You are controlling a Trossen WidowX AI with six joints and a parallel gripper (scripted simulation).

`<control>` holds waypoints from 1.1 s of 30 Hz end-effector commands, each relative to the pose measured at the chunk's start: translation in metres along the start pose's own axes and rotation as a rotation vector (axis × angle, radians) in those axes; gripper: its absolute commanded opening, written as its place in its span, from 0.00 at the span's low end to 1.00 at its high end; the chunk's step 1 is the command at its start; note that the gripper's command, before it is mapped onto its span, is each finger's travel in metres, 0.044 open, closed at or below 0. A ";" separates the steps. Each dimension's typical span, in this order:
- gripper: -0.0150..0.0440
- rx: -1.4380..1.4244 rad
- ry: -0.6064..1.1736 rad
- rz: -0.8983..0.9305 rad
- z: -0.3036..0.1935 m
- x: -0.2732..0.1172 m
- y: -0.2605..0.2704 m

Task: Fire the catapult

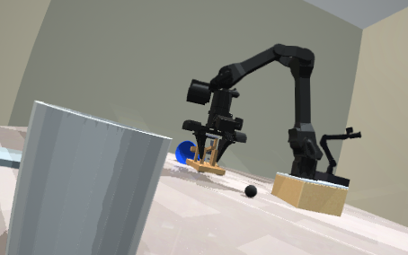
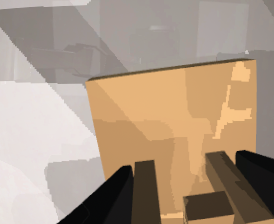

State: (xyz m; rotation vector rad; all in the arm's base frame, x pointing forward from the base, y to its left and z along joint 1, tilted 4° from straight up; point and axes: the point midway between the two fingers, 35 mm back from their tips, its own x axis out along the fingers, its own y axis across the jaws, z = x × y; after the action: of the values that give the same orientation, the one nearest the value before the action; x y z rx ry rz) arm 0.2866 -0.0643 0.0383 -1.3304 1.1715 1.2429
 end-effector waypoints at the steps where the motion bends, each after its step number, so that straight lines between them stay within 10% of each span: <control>1: 0.25 0.004 0.014 -0.044 -0.003 -0.025 -0.008; 33: 0.25 0.932 -0.031 -0.035 0.303 -0.024 -0.018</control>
State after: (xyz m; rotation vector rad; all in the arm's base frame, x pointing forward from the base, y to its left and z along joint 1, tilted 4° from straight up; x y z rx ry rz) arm 0.2896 0.1838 0.0436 -0.7459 1.4293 0.6626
